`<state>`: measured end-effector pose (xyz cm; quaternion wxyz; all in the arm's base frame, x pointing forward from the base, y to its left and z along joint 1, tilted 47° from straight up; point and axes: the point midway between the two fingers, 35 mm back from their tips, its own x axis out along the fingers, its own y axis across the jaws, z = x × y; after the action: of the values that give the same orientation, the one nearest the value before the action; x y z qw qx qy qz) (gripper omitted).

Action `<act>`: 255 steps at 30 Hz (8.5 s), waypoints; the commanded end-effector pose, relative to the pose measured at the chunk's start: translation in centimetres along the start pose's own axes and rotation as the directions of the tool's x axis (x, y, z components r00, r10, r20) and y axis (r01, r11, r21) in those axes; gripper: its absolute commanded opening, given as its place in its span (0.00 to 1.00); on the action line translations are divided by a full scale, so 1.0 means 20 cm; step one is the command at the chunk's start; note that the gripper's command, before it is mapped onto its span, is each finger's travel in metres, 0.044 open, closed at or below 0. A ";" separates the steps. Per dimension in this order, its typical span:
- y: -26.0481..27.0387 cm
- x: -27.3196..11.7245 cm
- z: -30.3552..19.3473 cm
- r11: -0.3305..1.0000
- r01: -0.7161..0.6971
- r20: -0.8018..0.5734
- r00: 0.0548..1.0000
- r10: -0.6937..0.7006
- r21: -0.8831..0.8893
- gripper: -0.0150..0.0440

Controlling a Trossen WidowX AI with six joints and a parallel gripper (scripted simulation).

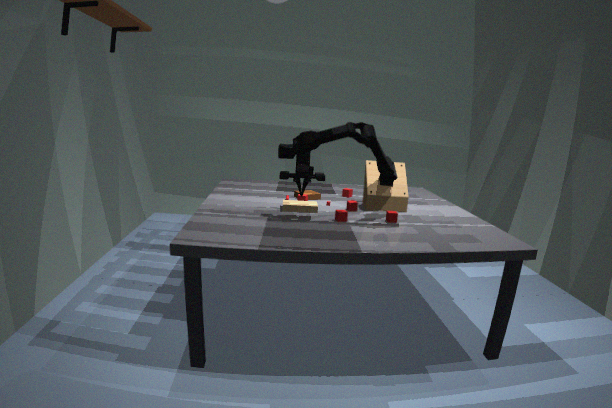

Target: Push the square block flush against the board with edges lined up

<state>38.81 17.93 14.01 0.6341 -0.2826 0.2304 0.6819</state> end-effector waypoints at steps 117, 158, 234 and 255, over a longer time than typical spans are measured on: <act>0.24 0.35 -1.13 0.232 0.007 -0.005 1.000 -0.009 0.973 0.25; -0.09 0.35 -1.05 0.235 0.007 -0.005 1.000 -0.011 0.972 0.25; 0.00 0.35 -1.07 0.234 0.007 -0.005 1.000 -0.011 0.972 0.25; 0.08 0.08 -1.09 0.234 0.009 -0.007 1.000 -0.010 0.972 0.25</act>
<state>39.13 4.39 -3.65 0.6766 0.1758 0.6017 0.3863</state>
